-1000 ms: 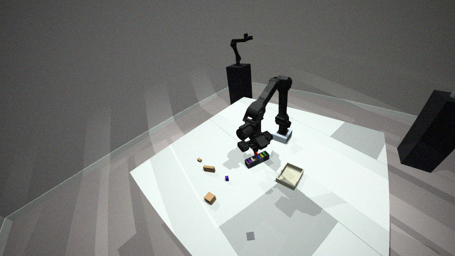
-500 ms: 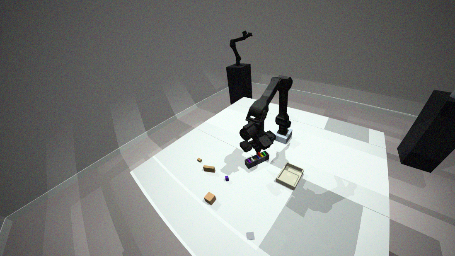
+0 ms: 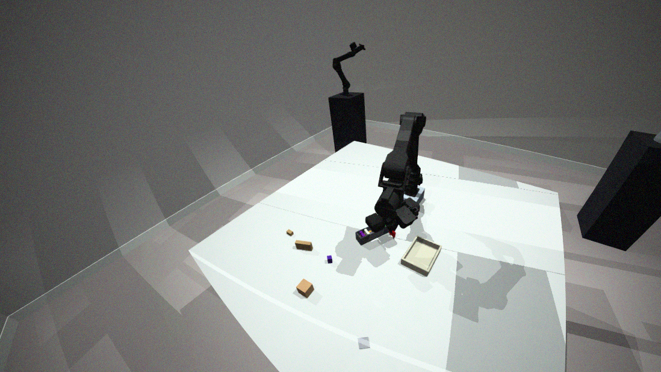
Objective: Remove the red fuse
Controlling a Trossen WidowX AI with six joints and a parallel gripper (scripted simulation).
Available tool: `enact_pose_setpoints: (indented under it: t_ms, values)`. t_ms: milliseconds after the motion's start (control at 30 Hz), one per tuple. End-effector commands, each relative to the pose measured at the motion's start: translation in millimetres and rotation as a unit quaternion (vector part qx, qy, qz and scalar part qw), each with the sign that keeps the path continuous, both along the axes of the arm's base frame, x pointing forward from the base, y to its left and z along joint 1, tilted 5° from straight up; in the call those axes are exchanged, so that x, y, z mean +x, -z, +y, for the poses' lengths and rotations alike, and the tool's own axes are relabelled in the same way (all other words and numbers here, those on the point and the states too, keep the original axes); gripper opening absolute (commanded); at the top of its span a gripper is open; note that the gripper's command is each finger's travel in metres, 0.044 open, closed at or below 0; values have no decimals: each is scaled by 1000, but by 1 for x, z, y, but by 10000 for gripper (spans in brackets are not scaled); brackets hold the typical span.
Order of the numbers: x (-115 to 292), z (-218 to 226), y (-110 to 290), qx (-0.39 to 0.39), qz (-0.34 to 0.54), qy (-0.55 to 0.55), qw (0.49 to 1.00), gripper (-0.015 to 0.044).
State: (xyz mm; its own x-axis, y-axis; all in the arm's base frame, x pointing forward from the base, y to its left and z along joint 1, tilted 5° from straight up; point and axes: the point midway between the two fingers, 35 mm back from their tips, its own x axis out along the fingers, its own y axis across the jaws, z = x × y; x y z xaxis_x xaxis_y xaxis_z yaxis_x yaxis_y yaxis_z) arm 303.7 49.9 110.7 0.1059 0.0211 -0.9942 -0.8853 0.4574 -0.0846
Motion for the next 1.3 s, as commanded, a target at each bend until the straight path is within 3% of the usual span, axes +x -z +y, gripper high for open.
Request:
enact_pose_setpoints:
  t_ms: [0,633,1267]
  values:
    - [1,18,0,-2,1,1,1000,0]
    - [-19,115,-1,3,-1,1,1000,0]
    - [-16,117,24,3,-1,1,1000,0]
